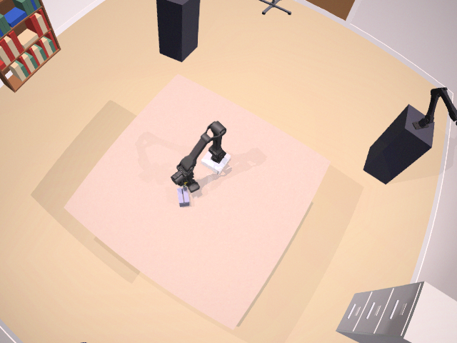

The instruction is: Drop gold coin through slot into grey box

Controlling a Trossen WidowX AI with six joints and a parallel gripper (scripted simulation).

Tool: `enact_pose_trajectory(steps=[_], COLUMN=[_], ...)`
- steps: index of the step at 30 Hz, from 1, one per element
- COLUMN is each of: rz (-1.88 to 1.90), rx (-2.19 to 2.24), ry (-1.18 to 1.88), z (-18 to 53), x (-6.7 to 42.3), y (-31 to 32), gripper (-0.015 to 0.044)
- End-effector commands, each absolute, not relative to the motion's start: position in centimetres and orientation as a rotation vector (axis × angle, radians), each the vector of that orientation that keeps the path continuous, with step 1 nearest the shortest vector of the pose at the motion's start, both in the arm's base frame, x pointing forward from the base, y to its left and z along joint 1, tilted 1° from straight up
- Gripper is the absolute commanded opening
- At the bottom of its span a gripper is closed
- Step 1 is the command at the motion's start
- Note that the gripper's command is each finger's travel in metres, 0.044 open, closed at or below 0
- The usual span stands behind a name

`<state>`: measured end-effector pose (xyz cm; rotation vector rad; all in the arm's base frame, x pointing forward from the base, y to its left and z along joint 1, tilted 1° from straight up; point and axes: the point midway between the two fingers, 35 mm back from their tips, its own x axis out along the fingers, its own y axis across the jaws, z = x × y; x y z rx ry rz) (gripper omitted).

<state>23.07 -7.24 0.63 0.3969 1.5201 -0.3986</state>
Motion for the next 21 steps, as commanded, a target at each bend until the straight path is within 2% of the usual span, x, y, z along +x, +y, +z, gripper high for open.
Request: enact_pose_trajectory(steps=[1,7,21], rz=[-0.398,-0.398,-0.398], rx=[0.402,0.402,0.402], ry=[1.526,1.526,1.526], z=[-0.01,-0.01,0.35], x=[22.87,22.87,22.94], y=[-7.12,-7.12,-7.14], gripper=[0.0161,0.0003,0.0000])
